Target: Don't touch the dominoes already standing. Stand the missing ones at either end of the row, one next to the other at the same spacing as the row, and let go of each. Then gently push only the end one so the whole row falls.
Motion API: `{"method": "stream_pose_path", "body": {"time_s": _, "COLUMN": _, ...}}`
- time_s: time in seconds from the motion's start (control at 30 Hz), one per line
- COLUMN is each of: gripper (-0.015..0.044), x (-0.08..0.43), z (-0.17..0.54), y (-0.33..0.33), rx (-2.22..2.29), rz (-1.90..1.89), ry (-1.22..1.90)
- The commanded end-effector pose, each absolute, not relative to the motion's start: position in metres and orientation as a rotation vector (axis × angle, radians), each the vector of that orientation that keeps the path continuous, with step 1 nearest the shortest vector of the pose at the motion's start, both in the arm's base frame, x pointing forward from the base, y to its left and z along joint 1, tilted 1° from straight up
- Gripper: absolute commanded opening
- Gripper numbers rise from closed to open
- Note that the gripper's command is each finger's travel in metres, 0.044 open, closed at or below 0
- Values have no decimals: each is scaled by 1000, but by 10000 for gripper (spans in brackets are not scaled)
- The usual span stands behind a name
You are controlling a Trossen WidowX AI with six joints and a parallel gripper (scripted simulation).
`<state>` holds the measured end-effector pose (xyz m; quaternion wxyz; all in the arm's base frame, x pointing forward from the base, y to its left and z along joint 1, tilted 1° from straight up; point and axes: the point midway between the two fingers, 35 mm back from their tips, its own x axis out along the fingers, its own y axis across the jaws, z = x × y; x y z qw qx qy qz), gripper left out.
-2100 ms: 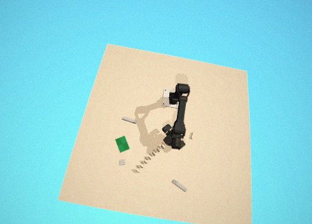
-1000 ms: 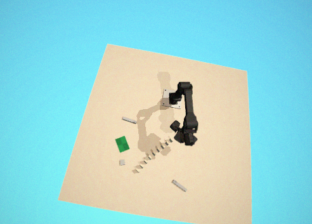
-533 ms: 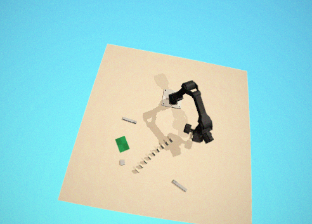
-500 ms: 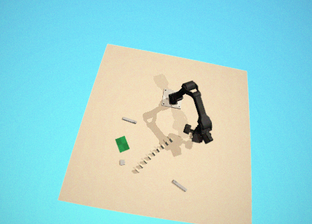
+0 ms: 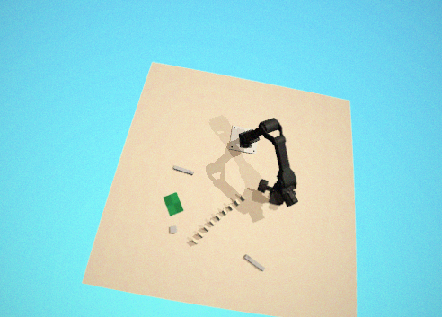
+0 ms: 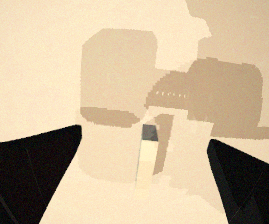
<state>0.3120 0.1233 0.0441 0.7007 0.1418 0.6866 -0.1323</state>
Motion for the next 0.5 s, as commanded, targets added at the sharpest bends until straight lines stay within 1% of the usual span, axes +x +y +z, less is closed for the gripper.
{"method": "stream_pose_path", "body": {"time_s": 0.0, "gripper": 440, "x": 311, "z": 36, "y": 123, "rx": 308, "rz": -294, "ry": 1534}}
{"method": "stream_pose_path", "body": {"time_s": 0.13, "gripper": 440, "x": 311, "z": 35, "y": 122, "rx": 308, "rz": -294, "ry": 1534}}
{"method": "stream_pose_path", "body": {"time_s": 0.47, "gripper": 177, "x": 311, "z": 35, "y": 122, "rx": 308, "rz": -294, "ry": 1534}}
